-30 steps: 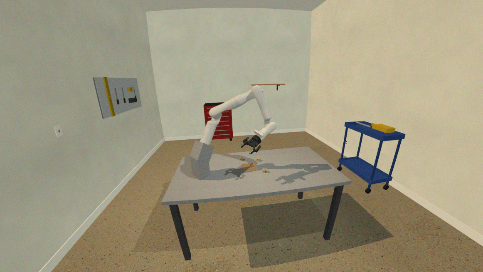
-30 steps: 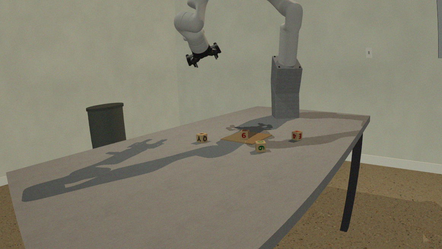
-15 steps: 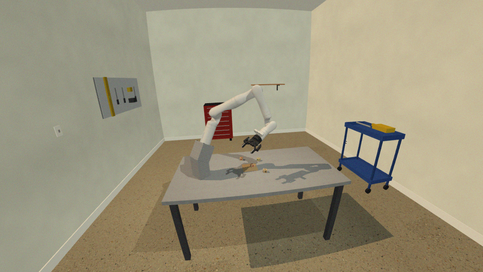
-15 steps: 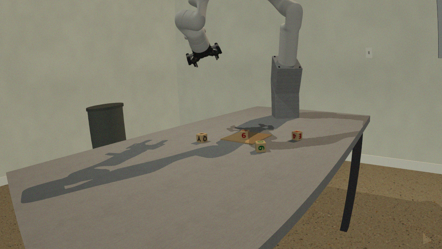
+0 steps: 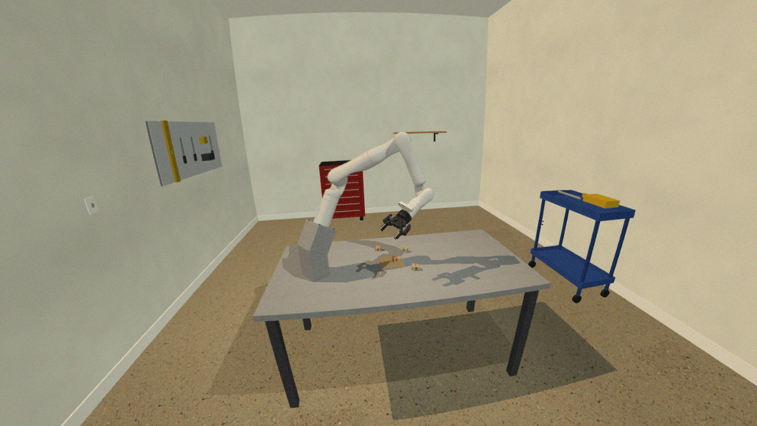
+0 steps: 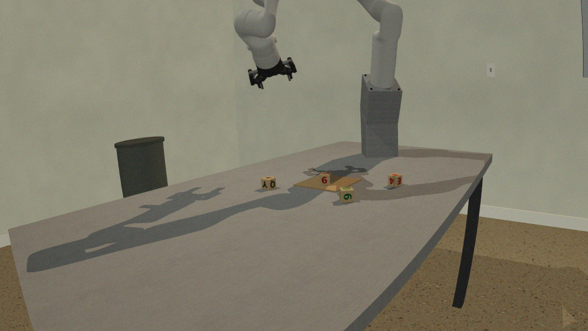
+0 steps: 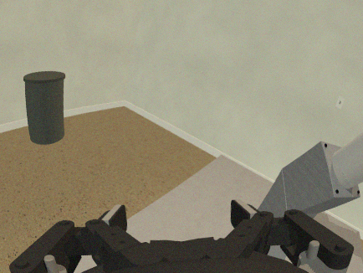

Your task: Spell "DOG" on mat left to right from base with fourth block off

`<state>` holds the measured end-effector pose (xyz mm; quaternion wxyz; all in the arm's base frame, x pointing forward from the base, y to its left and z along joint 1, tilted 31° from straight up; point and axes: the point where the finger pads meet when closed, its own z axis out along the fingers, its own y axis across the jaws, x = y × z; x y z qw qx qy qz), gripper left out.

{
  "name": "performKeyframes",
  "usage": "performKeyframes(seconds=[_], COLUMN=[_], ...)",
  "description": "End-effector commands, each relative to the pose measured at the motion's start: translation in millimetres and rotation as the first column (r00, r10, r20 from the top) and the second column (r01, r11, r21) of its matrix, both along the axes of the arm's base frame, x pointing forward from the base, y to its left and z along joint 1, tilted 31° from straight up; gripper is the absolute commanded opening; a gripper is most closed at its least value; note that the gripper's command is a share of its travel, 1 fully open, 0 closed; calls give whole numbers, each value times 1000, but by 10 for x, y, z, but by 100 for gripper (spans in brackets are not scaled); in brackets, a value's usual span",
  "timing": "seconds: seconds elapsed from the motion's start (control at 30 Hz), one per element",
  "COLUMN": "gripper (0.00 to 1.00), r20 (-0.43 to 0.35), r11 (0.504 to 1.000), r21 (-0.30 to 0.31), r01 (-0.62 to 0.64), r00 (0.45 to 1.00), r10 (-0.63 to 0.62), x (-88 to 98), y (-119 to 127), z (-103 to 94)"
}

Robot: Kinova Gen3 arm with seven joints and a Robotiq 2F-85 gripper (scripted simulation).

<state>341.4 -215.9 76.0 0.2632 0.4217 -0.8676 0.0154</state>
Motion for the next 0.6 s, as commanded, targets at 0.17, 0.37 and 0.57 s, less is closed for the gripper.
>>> performKeyframes(seconds=[0.17,0.37,0.57], gripper=[100,100,100], r20=[42,68,68], r11=[999,997,997], r21=[-9,-16,-16], r01=[38,70,70], r00=[998,995,995], r10=[-38,-68,-68], x=[98,148,148], y=[109,182,182], z=[49,88,88])
